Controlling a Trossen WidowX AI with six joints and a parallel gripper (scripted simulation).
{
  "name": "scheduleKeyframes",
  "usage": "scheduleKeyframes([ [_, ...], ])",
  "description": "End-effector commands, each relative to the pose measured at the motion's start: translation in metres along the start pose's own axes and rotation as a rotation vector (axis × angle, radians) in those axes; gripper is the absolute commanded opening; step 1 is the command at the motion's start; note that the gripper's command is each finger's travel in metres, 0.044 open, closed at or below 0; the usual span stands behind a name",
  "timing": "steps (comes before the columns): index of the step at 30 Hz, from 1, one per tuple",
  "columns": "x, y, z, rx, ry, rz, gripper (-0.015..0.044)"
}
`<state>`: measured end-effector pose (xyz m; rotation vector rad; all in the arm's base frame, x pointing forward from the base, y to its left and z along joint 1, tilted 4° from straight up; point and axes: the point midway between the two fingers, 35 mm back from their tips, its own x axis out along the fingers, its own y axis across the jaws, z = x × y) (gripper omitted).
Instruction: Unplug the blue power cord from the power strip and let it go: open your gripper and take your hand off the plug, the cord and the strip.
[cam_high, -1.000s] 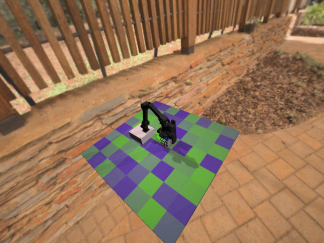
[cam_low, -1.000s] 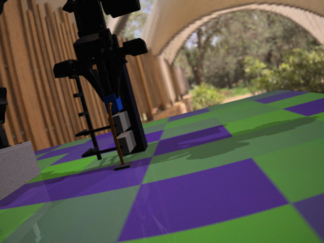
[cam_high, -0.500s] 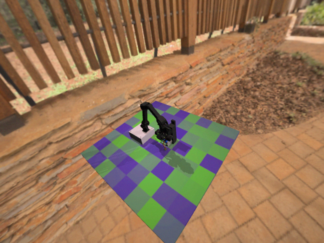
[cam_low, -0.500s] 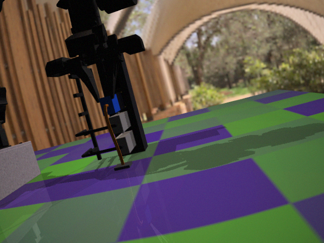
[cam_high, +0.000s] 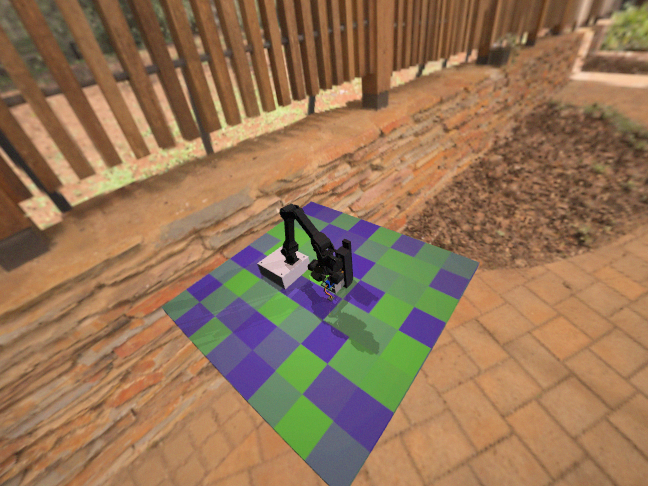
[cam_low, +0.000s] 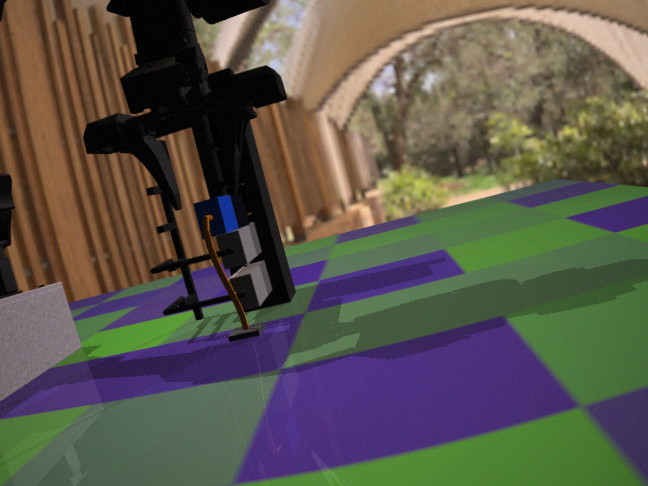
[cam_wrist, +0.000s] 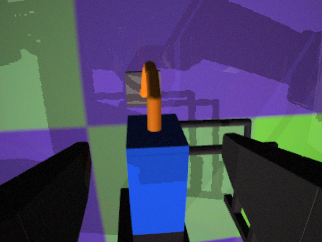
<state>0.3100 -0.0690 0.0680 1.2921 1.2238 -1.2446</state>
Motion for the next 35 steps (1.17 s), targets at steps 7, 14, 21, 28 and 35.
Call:
scheduleKeyframes([
  [7, -0.011, 0.001, 0.054, 0.001, -0.008, 0.002, 0.044],
  [14, -0.012, 0.0, 0.061, 0.001, -0.009, 0.002, 0.044],
  [21, -0.012, 0.0, 0.061, 0.001, -0.009, 0.002, 0.044],
  [28, -0.012, 0.0, 0.061, 0.001, -0.009, 0.002, 0.044],
  [35, -0.012, 0.0, 0.061, 0.001, -0.009, 0.002, 0.044],
])
